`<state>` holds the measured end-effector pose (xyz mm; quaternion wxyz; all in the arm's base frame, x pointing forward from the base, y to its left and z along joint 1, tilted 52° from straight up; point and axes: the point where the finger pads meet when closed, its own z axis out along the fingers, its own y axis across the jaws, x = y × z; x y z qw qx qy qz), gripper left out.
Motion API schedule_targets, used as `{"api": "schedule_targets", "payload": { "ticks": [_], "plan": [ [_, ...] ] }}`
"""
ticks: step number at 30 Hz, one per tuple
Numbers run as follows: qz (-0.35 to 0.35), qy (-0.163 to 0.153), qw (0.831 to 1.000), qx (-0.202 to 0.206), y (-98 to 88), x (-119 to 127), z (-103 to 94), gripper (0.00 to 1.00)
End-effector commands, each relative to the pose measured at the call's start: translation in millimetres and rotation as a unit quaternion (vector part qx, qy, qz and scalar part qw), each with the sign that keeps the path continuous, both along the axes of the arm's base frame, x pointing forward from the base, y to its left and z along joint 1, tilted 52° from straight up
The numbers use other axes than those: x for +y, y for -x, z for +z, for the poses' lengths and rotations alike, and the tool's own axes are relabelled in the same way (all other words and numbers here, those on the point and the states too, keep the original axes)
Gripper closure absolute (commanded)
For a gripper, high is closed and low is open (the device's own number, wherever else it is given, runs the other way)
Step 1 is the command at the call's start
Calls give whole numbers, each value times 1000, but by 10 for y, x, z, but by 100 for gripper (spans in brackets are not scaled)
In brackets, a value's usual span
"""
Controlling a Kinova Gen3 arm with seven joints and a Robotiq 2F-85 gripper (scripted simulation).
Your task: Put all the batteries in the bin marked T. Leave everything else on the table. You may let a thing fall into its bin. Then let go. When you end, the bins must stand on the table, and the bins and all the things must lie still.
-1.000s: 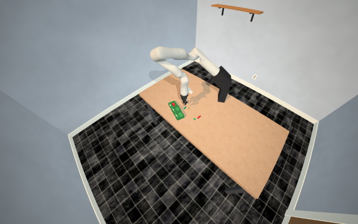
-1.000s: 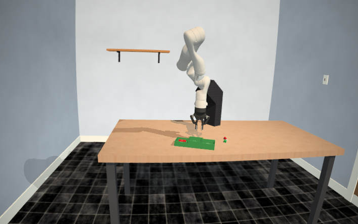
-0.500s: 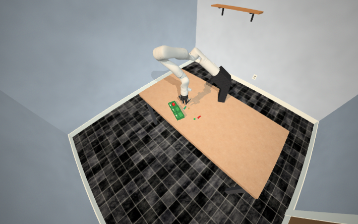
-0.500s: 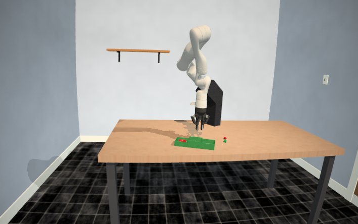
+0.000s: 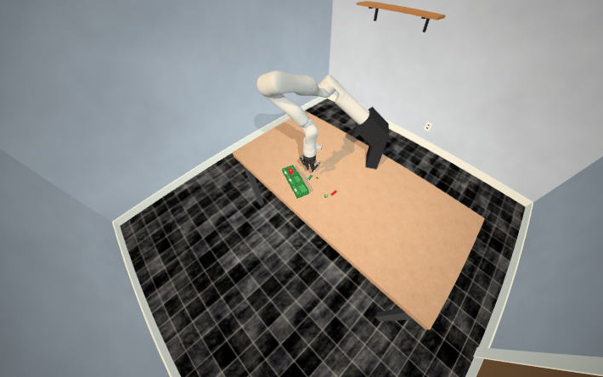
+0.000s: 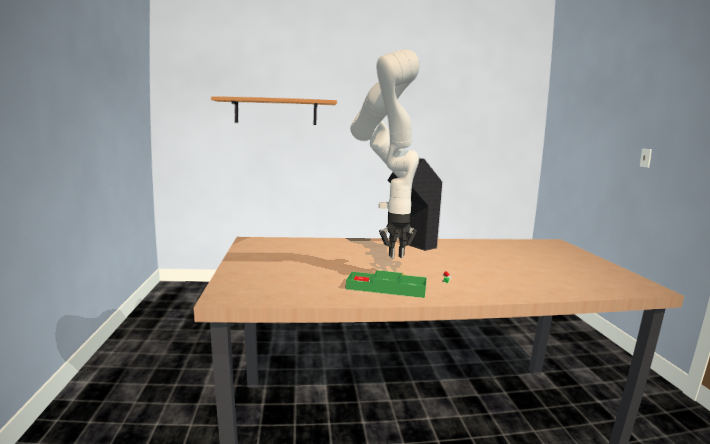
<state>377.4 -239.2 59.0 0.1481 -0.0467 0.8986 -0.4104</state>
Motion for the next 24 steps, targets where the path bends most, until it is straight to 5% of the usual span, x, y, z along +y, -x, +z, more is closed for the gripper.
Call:
{"api": "schedule_targets", "payload": {
  "ticks": [1, 17, 24],
  "plan": [
    [0, 0, 1000, 0, 2, 1, 3, 71],
    [0, 0, 1000, 0, 6, -3, 6, 71],
    [0, 0, 1000, 0, -56, -219, -163, 71]
  ]
}}
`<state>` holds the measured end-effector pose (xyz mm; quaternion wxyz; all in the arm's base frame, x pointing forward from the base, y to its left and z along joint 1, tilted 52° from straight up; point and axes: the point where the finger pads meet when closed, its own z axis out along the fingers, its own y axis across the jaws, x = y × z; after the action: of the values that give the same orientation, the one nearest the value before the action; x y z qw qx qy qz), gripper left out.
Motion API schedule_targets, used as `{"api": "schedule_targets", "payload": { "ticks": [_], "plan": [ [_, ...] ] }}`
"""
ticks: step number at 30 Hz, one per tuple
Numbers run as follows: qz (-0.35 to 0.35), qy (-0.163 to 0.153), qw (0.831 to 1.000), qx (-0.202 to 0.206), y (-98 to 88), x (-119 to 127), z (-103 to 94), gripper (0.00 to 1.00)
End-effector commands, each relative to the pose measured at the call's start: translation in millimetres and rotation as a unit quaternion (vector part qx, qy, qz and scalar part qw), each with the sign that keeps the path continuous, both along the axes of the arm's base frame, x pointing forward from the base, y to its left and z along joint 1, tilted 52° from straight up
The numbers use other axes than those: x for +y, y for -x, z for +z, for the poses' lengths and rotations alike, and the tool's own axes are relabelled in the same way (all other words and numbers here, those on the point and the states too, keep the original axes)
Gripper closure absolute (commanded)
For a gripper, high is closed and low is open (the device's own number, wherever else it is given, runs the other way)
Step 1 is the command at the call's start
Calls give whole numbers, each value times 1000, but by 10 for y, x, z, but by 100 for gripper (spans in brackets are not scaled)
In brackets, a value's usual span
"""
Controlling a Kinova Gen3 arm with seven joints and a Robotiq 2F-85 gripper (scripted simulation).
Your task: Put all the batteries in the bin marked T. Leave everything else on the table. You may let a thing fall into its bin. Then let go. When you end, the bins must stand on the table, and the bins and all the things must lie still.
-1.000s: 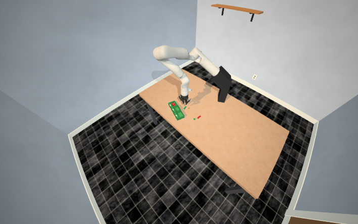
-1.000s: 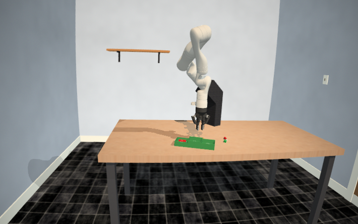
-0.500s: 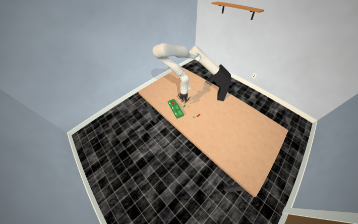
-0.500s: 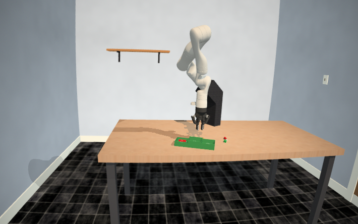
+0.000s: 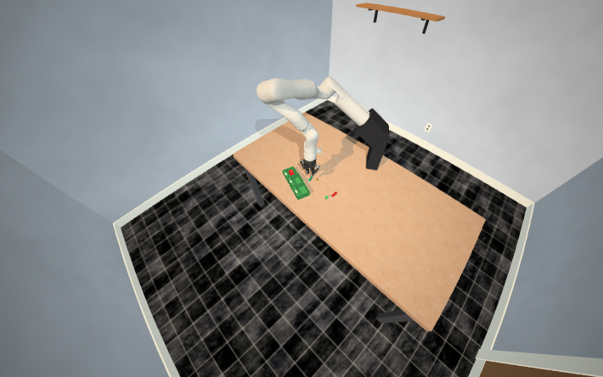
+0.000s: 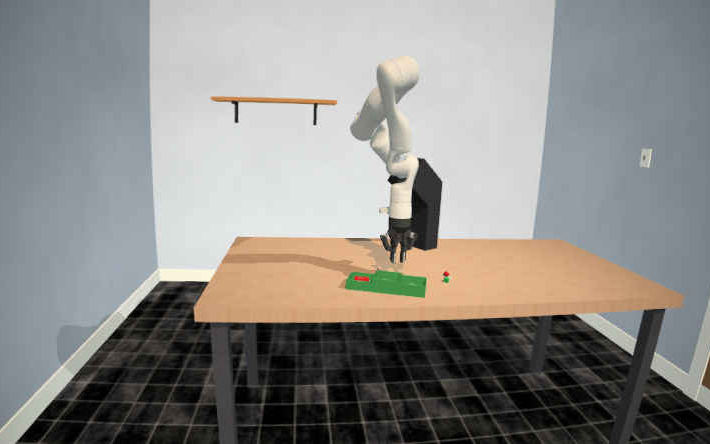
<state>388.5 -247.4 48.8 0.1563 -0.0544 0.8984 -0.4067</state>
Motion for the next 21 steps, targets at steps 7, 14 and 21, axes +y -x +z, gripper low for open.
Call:
{"api": "schedule_targets", "payload": {
  "ticks": [7, 14, 21],
  "plan": [
    [-11, 2, 1000, 4, 27, -299, -180, 71],
    [-11, 2, 1000, 4, -5, -405, -270, 71],
    [-11, 2, 1000, 4, -31, -390, -274, 71]
  ]
}}
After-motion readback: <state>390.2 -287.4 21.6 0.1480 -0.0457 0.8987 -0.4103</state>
